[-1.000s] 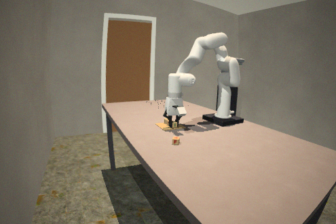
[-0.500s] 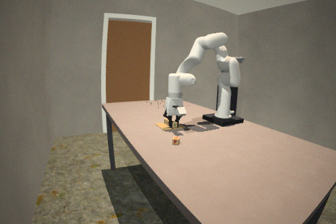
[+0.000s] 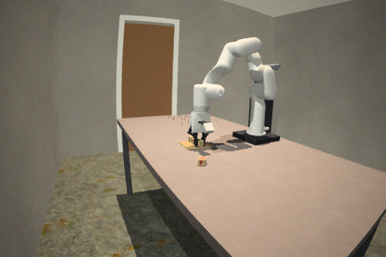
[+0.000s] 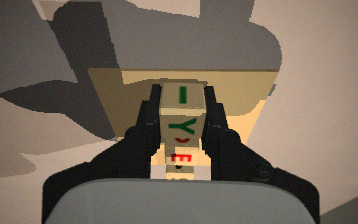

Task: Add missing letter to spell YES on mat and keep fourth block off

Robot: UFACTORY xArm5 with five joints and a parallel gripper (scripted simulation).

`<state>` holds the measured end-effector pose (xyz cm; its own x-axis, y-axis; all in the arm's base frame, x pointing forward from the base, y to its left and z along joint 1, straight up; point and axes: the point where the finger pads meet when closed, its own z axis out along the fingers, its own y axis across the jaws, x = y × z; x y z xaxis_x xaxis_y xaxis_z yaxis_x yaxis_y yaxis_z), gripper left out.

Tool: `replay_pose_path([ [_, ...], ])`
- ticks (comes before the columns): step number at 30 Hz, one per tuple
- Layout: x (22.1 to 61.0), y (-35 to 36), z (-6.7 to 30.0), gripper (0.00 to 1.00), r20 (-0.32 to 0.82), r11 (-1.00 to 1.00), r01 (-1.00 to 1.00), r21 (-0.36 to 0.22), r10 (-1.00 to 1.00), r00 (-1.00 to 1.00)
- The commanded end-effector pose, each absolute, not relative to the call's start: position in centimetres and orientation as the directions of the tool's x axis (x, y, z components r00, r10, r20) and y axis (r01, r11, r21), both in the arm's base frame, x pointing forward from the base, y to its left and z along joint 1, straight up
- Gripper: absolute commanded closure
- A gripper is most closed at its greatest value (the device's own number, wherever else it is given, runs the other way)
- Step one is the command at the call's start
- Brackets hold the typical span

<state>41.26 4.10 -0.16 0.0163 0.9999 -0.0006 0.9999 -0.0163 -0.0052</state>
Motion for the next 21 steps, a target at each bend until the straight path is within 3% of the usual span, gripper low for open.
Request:
replay_pose_path([
  [1, 41.38, 4.11, -0.17, 0.73, 0.0, -0.016, 1.0, -0.002, 1.0, 0.016],
  [21, 41.38, 4.11, -0.46, 0.73, 0.0, -0.016, 1.0, -0.002, 1.0, 0.016],
])
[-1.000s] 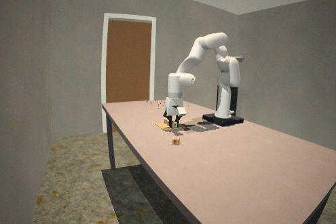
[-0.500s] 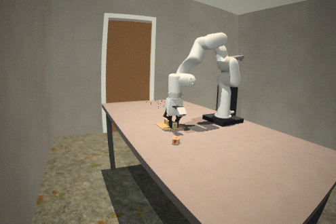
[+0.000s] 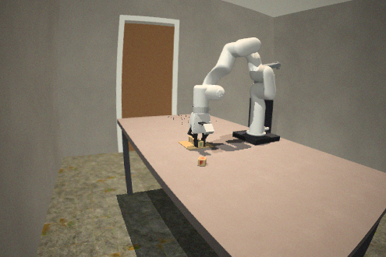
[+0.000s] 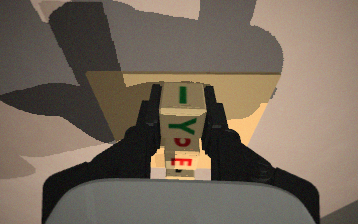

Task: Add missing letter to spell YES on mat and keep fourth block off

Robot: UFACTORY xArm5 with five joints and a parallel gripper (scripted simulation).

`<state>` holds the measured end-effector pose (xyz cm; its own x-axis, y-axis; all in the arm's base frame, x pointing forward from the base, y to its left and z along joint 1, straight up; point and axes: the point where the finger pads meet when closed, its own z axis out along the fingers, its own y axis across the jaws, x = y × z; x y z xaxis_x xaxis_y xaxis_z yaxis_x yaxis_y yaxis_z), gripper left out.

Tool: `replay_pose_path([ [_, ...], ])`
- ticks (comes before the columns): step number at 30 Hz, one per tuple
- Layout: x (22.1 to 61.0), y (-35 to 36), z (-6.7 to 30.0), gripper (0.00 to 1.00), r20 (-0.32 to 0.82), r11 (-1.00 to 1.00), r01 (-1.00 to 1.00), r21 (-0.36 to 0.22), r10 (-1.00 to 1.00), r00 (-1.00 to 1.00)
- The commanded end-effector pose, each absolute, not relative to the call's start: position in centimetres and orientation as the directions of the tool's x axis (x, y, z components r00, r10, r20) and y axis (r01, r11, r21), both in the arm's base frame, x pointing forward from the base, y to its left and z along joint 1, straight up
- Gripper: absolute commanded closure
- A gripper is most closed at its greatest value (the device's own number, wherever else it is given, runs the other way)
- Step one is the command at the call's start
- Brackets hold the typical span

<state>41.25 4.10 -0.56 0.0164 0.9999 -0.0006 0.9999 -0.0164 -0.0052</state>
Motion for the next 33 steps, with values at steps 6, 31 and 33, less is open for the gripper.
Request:
replay_pose_path([
  [6, 41.38, 4.11, -0.46, 0.73, 0.0, -0.016, 1.0, -0.002, 1.0, 0.016],
  [31, 41.38, 4.11, -0.46, 0.69, 0.0, -0.016, 1.0, -0.002, 1.0, 0.016],
  [33, 41.38, 4.11, -0.46, 0.69, 0.0, -0.016, 1.0, -0.002, 1.0, 0.016],
])
